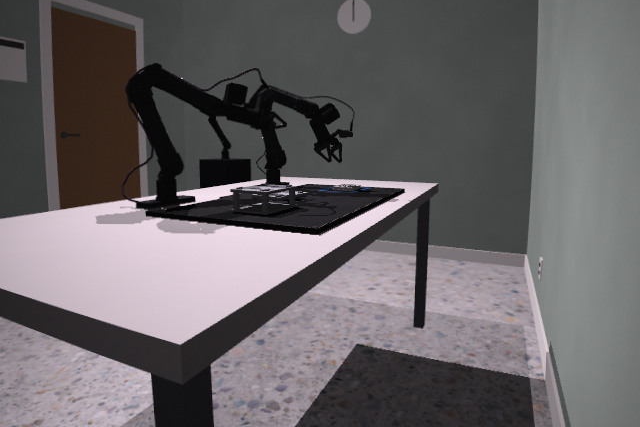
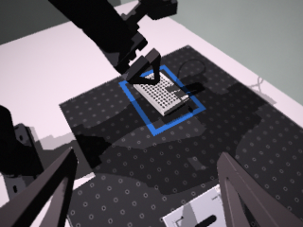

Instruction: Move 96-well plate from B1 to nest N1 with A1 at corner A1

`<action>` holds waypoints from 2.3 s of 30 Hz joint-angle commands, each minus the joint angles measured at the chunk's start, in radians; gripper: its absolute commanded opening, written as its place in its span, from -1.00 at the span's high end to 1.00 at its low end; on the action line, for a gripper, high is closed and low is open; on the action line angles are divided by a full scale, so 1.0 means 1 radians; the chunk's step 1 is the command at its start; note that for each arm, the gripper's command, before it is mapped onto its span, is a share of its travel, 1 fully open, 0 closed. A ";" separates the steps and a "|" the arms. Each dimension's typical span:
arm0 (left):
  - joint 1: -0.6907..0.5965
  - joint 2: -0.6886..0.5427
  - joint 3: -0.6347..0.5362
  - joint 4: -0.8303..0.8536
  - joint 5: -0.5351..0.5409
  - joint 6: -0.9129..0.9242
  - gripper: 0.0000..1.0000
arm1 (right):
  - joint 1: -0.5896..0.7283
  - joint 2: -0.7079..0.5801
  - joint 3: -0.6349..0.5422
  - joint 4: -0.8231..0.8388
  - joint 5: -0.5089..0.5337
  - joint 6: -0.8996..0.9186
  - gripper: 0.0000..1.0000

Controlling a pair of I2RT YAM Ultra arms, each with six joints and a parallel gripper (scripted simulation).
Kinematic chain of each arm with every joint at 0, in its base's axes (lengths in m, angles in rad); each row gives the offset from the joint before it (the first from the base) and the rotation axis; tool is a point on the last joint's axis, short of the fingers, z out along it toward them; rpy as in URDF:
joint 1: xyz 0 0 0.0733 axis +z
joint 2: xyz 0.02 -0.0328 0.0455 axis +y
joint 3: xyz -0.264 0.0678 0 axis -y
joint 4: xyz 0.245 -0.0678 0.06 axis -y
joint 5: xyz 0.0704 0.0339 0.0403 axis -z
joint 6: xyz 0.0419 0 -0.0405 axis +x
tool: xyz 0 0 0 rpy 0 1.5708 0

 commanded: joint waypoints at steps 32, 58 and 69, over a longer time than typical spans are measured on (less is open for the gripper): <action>-0.004 -0.001 0.005 0.017 -0.007 -0.001 -1.00 | 0.008 -0.033 -0.008 0.022 -0.022 -0.014 -1.00; 0.053 0.185 0.147 -0.118 0.091 0.571 -1.00 | 0.008 -0.033 -0.008 0.022 -0.022 -0.014 -1.00; 0.053 0.370 0.318 -0.262 0.058 0.960 -1.00 | 0.008 -0.033 -0.008 0.022 -0.022 -0.014 -1.00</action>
